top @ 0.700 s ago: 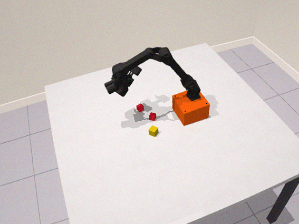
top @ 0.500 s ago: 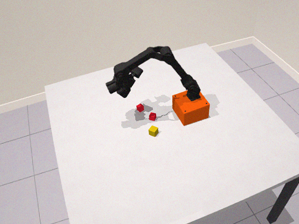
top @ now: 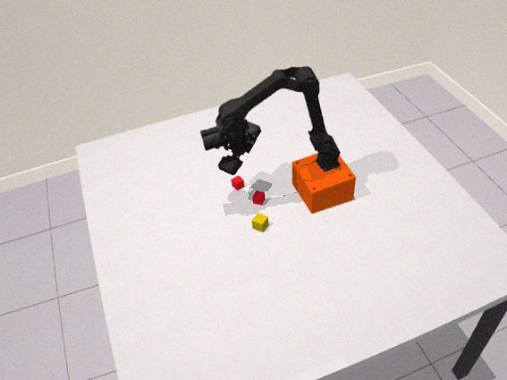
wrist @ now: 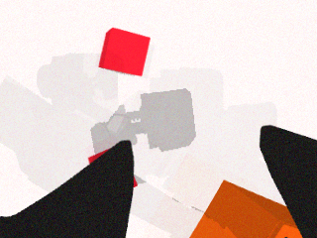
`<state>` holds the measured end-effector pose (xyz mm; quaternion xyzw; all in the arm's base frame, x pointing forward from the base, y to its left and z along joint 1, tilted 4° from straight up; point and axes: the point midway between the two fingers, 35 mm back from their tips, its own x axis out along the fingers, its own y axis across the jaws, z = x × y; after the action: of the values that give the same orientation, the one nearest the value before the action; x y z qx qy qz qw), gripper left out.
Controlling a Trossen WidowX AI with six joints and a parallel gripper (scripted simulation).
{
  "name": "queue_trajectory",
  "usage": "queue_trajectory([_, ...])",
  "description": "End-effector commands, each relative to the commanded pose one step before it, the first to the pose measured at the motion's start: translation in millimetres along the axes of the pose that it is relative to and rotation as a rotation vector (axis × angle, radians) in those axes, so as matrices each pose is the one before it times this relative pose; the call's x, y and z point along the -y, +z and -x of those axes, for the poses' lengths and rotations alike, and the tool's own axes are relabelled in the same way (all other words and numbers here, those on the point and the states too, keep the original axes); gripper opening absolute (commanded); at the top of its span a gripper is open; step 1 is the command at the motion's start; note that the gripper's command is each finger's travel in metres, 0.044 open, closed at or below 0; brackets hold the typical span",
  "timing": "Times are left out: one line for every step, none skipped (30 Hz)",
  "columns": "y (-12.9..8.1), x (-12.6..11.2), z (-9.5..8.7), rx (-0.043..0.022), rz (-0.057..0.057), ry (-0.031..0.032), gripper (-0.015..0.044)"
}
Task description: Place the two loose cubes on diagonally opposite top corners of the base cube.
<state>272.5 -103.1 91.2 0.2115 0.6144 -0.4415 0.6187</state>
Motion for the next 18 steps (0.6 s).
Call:
queue_trajectory([-22.18, -5.79, -2.95, -0.04201, 0.0536, 0.12735, 0.0265])
queue_trajectory([-5.42, -1.81, -1.38, -0.00994, 0.0148, 0.03197, 0.0265])
queue_trajectory([-5.39, -1.86, -1.42, -0.00935, 0.0152, 0.03217, 0.0265])
queue_trajectory([-5.35, -1.9, -1.45, -0.00876, 0.0156, 0.03236, 0.0265])
queue_trajectory([-5.31, -1.93, -1.49, -0.00818, 0.016, 0.03253, 0.0265])
queue_trajectory([-5.27, -1.97, -1.52, -0.00761, 0.0164, 0.03268, 0.0265])
queue_trajectory([-5.23, -2.0, -1.55, -0.00704, 0.0168, 0.03279, 0.0265])
queue_trajectory([-4.25, -1.66, -1.29, -0.00534, 0.0141, 0.02692, 0.0265])
queue_trajectory([-2.54, -1.01, -0.79, -0.00303, 0.0086, 0.01619, 0.0265])
queue_trajectory([-0.84, -0.34, -0.27, -0.00098, 0.0029, 0.0054, 0.0265])
queue_trajectory([0.0, 0.0, 0.0, 0.0, 0.0, 0.0, 0.0265])
queue_trajectory([0.0, 0.0, 0.0, 0.0, 0.0, 0.0, 0.0265])
queue_trajectory([0.0, 0.0, 0.0, 0.0, 0.0, 0.0, 0.0265])
queue_trajectory([0.0, 0.0, 0.0, 0.0, 0.0, 0.0, 0.0265])
queue_trajectory([0.0, 0.0, 0.0, 0.0, 0.0, 0.0, 0.0265])
queue_trajectory([0.18, -0.12, -1.71, 0.0, 0.0, 0.00001, 0.0265])
queue_trajectory([0.49, -0.32, -5.12, 0.00001, 0.0, 0.00002, 0.0265])
queue_trajectory([0.6, -0.4, -8.49, 0.0, 0.0, 0.00003, 0.0265])
